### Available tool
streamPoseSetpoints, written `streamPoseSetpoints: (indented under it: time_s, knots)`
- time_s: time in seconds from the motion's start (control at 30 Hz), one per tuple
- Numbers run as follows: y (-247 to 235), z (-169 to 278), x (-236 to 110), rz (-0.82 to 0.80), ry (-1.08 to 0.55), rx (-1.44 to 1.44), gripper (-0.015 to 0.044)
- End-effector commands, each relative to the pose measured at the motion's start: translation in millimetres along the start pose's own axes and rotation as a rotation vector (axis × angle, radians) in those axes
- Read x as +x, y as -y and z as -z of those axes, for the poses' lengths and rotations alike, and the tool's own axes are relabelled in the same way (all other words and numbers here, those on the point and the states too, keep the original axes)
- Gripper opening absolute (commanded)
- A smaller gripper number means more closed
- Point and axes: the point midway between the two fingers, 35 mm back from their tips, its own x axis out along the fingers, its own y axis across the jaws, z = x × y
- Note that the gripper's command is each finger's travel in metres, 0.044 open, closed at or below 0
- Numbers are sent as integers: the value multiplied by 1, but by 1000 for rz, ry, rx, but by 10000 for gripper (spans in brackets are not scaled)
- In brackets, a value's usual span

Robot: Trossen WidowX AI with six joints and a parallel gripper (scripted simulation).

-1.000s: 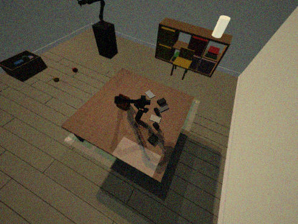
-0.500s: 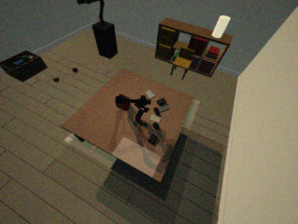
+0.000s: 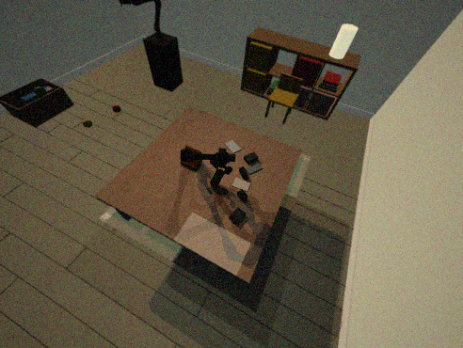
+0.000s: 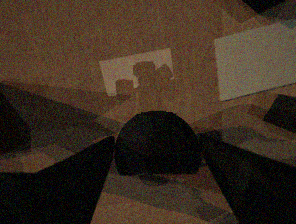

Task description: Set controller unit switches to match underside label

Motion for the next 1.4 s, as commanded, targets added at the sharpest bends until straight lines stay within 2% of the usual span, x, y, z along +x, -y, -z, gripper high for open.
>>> streamPoseSetpoints:
  time_s: [0.0,1.37]
  knots:
    - [-1,-7,2,-5,6,0,337]
    - [-1,-33,19,-5,7,1,336]
